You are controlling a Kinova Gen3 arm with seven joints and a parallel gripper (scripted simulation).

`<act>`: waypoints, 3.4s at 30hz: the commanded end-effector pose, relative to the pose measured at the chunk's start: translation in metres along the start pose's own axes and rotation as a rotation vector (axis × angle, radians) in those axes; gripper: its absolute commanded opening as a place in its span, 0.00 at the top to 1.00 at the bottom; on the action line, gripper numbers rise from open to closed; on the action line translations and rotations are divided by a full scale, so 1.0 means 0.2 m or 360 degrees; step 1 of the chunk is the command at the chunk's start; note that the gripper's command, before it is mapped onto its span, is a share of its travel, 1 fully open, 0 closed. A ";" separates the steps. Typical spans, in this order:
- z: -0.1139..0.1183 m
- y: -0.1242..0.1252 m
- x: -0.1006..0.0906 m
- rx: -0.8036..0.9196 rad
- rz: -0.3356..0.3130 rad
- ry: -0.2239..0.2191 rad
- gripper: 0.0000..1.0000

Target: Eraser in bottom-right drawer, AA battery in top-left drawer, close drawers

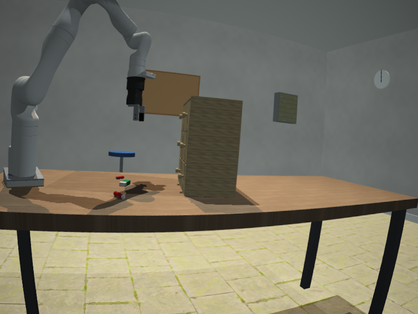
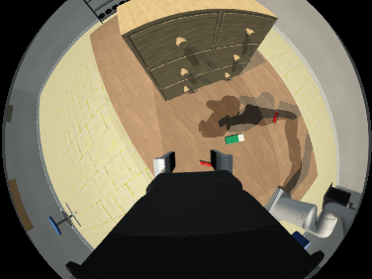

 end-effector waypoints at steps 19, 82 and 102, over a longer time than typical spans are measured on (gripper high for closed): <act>-0.14 -0.06 0.12 -0.0487 -0.0034 0.0014 0.00; -0.17 -0.07 0.17 -0.0576 0.0083 0.0020 0.00; -0.17 -0.06 0.21 -0.0574 0.0250 0.0021 0.00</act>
Point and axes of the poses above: the point where the finger pads meet when closed, its own x axis out along the fingers, its own z axis across the jaws, y = z × x, the point moved 3 cm from there along -x, back along the fingers, and after that the axes turned 10 degrees about -x, right-handed, at the moved point
